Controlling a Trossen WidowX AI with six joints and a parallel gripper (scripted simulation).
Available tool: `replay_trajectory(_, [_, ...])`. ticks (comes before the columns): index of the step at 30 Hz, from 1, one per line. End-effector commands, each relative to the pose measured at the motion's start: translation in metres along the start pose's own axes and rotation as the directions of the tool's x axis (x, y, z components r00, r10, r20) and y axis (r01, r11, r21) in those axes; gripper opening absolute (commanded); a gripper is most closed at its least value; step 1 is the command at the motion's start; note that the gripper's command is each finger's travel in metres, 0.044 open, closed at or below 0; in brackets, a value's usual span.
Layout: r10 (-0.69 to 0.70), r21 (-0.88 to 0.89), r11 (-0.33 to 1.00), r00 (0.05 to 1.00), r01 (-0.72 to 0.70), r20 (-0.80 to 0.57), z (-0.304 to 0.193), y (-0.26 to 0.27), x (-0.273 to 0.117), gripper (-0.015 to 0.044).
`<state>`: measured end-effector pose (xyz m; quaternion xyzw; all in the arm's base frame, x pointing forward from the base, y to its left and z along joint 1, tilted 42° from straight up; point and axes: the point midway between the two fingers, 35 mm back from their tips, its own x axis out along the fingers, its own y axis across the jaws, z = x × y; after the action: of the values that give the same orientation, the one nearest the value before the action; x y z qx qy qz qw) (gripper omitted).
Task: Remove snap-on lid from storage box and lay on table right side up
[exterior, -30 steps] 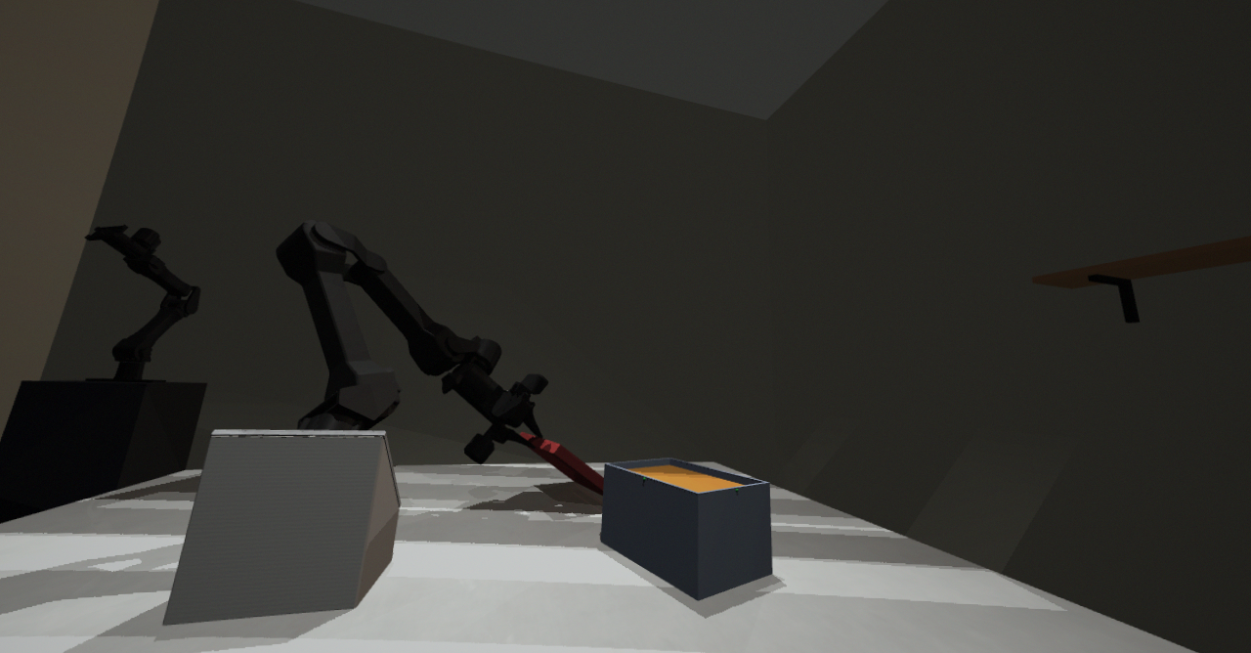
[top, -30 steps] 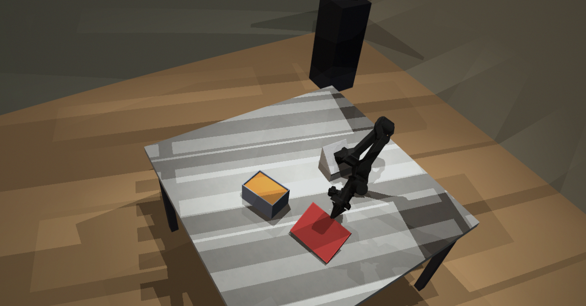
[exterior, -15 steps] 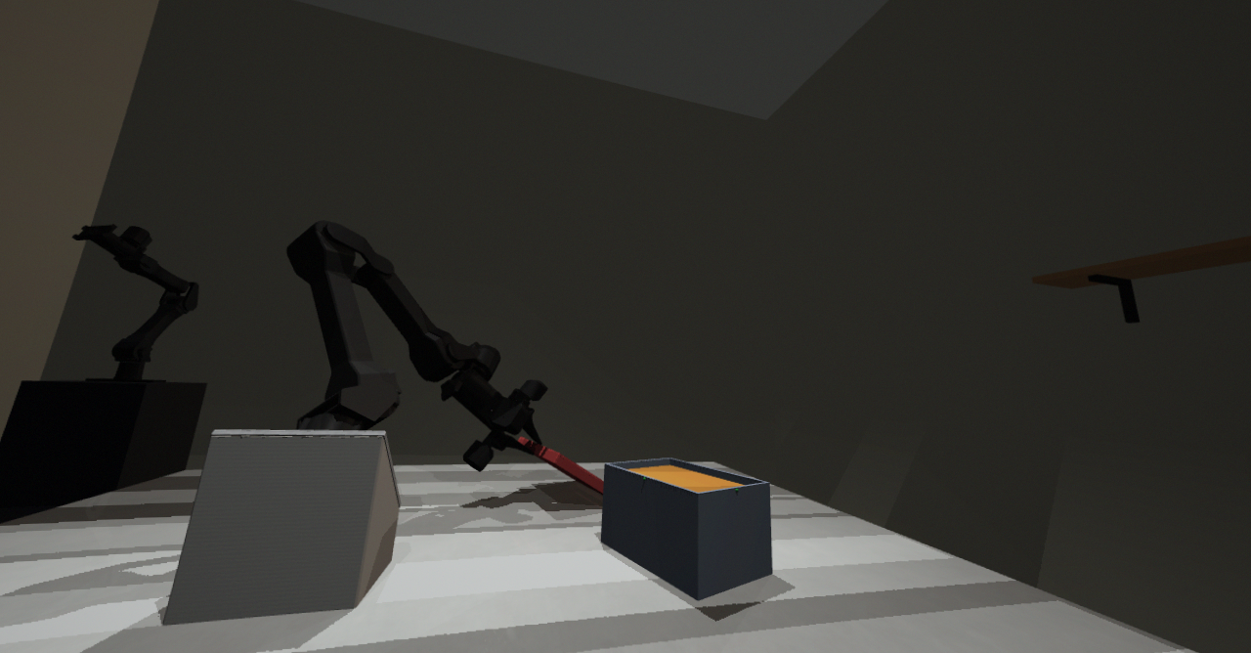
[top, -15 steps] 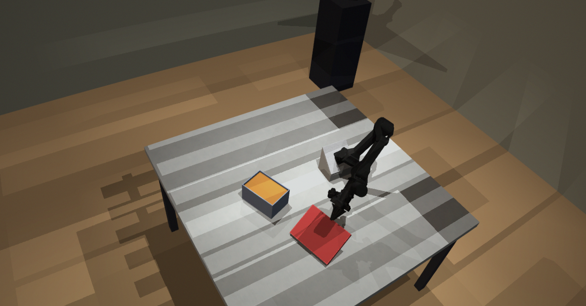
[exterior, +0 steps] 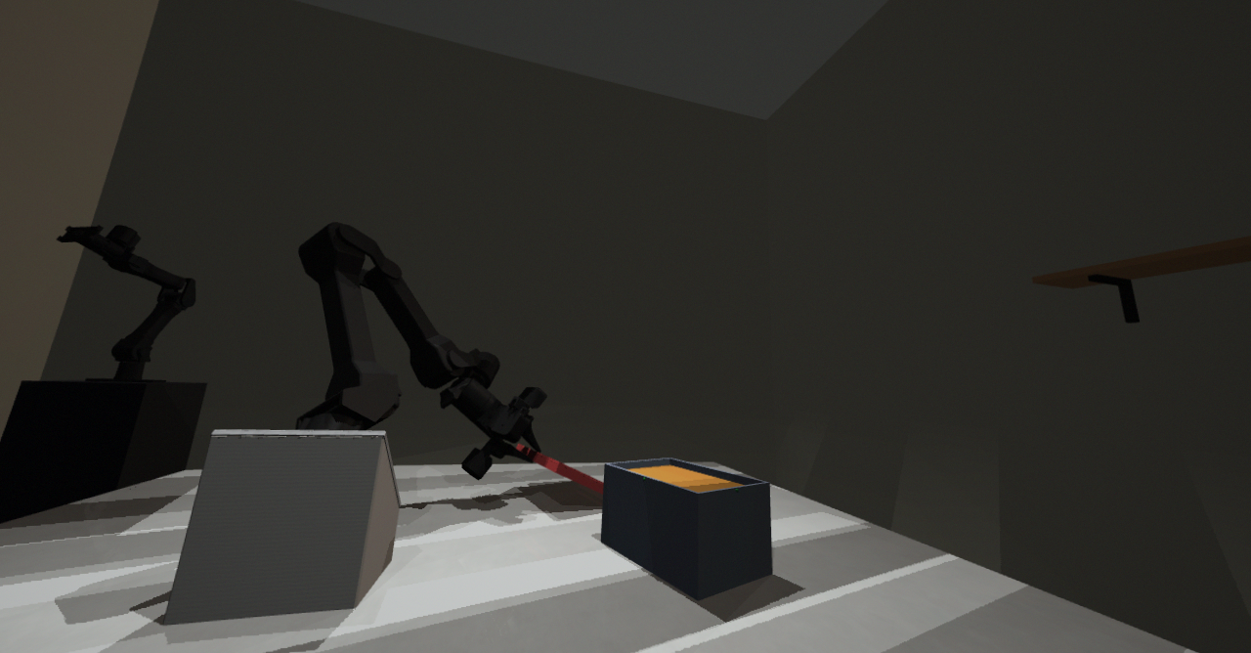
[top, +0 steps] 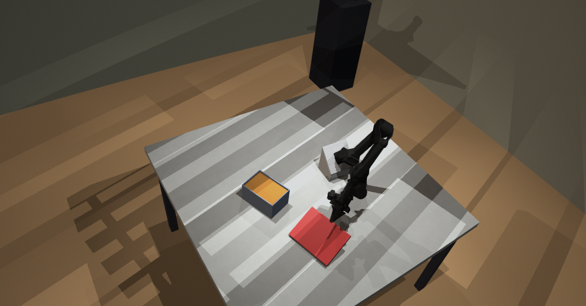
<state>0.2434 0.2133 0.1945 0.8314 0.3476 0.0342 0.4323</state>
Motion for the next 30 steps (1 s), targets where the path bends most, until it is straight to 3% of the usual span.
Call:
replay_trajectory(1, [-0.020, -0.002, 1.000, 1.000, 0.020, 0.006, 0.003, -0.009, 0.003, 0.0000])
replay_trajectory(12, [-0.020, -0.002, 1.000, 1.000, 0.020, 0.006, 0.003, -0.016, 0.008, 0.0000])
replay_trajectory(22, [-0.020, -0.002, 1.000, 1.000, 0.020, 0.006, 0.001, -0.010, 0.006, 0.0263])
replay_trajectory(24, [-0.020, -0.002, 1.000, 1.000, 0.020, 0.006, 0.001, -0.010, 0.006, 0.0275])
replay_trajectory(30, [-0.020, -0.002, 1.000, 1.000, 0.020, 0.006, 0.002, -0.018, -0.002, 0.0433])
